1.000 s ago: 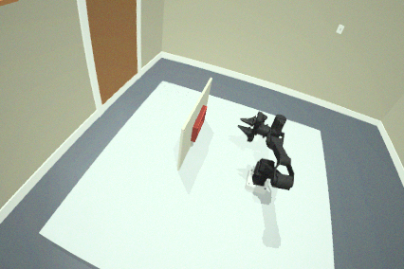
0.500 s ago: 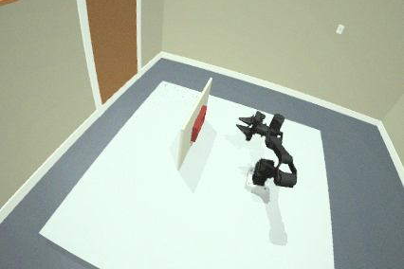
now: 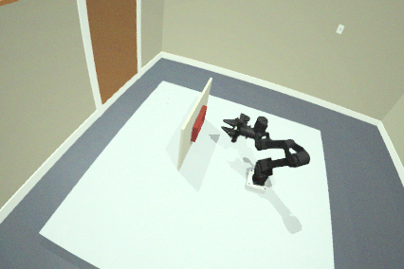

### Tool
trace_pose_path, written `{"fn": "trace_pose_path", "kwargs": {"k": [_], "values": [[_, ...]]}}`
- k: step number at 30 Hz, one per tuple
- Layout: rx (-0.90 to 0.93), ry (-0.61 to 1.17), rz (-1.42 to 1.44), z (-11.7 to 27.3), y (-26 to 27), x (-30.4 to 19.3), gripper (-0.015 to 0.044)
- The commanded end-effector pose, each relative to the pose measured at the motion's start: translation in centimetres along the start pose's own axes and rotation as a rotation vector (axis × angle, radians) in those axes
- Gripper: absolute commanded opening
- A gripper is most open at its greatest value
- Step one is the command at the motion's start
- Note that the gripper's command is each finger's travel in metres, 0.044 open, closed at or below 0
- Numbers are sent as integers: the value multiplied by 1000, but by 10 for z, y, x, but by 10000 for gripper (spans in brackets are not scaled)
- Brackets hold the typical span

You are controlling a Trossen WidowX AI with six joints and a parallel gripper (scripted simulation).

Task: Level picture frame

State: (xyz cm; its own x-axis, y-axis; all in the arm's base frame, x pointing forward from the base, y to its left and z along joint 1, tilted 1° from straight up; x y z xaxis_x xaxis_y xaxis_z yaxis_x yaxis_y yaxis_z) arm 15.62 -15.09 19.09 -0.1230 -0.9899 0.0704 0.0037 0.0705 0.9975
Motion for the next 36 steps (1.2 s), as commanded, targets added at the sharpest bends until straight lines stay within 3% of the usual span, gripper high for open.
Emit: {"fn": "trace_pose_path", "kwargs": {"k": [1, 12, 21, 36], "values": [[-3, -6, -10, -2, -3, -2, 260], [-3, -6, -10, -6, -3, -1, 260], [4, -6, -10, -80, -3, -1, 260], [4, -6, -11, -82, -3, -1, 260]]}}
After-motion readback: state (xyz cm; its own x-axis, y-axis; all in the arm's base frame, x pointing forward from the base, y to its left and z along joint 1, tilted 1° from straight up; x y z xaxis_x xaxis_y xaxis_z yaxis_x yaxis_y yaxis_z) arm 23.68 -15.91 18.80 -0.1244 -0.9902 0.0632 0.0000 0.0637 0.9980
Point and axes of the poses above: the point midway between the two fingers, 35 mm back from their tips, its own z axis back along the fingers, its own y axis across the jaws, x = y × z, the point moved 7 cm from there along z, back along the fingers, and after that the axes turned 7 degrees about -z, right-handed, at the moved point
